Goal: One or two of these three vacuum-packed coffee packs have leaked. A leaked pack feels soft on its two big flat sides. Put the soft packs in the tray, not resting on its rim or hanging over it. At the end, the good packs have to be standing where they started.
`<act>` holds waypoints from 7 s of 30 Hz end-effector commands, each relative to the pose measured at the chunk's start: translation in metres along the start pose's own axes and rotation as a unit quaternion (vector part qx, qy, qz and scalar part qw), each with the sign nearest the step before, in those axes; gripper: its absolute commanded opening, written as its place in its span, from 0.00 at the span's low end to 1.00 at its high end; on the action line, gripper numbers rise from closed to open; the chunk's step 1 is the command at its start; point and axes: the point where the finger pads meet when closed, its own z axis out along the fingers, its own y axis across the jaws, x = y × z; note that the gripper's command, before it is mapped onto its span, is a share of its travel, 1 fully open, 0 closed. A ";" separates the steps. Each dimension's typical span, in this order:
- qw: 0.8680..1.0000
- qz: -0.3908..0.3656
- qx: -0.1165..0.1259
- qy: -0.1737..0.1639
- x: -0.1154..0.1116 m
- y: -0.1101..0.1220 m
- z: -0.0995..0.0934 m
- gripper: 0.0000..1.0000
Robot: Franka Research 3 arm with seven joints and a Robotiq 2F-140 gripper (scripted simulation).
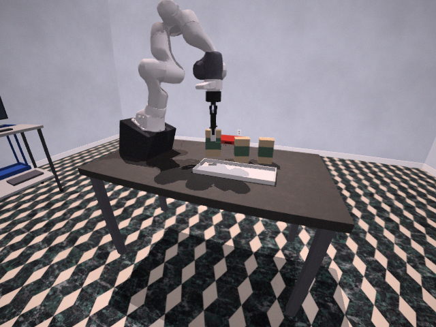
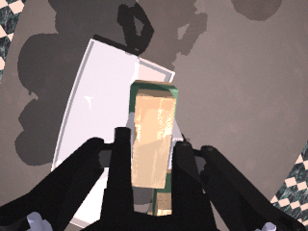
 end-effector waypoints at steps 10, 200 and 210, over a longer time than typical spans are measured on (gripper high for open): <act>0.999 -0.049 0.001 -0.004 0.014 -0.052 0.000 0.25; 1.000 -0.016 0.010 0.001 -0.124 0.014 -0.031 0.55; 1.000 -0.009 0.000 -0.005 -0.156 0.046 -0.030 0.55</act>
